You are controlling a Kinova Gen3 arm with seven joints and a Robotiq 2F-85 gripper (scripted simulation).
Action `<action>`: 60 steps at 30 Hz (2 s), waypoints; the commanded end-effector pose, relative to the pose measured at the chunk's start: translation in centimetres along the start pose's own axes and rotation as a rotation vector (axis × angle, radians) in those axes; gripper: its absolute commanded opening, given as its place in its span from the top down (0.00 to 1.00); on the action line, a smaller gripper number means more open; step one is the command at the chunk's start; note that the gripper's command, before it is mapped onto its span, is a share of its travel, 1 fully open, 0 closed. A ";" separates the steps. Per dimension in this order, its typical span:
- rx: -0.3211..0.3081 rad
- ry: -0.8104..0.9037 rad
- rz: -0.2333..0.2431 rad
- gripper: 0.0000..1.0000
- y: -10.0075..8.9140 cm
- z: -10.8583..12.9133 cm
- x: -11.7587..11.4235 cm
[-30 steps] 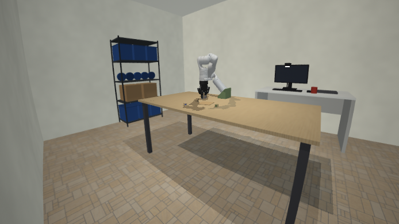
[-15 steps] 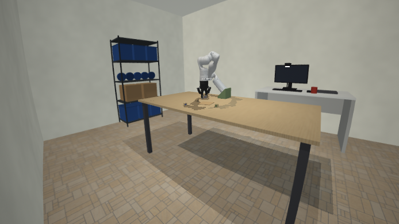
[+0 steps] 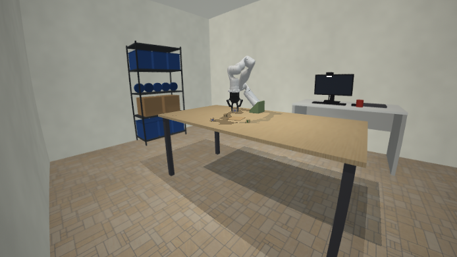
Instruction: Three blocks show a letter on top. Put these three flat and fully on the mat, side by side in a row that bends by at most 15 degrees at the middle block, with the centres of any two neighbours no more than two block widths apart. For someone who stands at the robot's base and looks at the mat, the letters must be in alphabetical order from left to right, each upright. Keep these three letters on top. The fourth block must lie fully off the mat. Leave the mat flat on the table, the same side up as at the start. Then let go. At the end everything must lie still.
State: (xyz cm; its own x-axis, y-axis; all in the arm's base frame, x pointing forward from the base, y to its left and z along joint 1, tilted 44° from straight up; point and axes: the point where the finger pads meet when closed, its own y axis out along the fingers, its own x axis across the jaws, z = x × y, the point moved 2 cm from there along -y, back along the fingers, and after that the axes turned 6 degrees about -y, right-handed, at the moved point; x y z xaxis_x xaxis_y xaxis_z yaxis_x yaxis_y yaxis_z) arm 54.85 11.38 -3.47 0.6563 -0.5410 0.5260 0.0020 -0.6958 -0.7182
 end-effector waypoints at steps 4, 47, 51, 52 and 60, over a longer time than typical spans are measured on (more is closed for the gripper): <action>0.003 0.141 -0.007 0.74 -0.6 -1.3 -0.9; 0.008 1.813 -0.002 0.74 -0.8 -13.6 -4.9; 0.009 1.896 -0.002 0.74 -0.8 -14.2 -5.1; 0.009 1.896 -0.002 0.74 -0.8 -14.2 -5.1; 0.009 2.064 -0.001 0.74 -0.8 -15.5 -5.5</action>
State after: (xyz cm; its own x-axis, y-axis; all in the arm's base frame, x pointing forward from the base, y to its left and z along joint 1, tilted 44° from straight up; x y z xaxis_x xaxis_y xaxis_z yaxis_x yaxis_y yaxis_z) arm 39.88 7.53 1.21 -0.9718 -0.1731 0.1600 0.0056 -0.6955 -0.7185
